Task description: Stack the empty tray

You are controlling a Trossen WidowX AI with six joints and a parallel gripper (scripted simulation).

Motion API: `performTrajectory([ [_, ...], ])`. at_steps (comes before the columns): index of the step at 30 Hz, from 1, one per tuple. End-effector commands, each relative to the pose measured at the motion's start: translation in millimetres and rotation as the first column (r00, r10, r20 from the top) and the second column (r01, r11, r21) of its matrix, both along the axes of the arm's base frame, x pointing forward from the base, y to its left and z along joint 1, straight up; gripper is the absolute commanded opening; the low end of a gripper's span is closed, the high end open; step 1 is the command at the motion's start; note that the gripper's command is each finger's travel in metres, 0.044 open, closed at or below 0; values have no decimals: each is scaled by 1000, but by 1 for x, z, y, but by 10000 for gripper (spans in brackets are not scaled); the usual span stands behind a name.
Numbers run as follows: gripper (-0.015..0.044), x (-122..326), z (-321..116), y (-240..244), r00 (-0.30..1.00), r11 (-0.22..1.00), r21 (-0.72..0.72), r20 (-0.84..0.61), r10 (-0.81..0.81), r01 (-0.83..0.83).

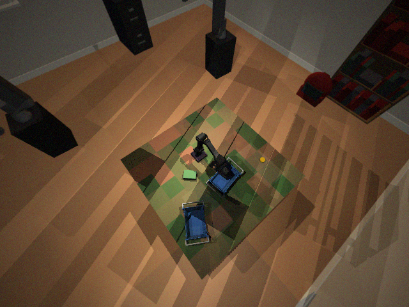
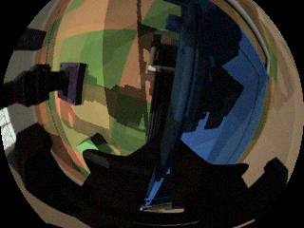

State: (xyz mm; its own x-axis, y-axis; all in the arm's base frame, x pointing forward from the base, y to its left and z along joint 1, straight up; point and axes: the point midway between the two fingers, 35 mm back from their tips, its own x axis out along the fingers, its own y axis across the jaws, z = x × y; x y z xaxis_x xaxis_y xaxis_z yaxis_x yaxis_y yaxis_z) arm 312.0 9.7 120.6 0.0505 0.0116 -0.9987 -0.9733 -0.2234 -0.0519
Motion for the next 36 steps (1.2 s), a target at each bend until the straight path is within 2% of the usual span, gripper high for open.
performTrajectory([
  [1,0,-5,-4,-2,1000,1000,-10,-24,3,-3],
  [36,0,-8,-12,-3,1000,1000,-10,-25,3,-3],
])
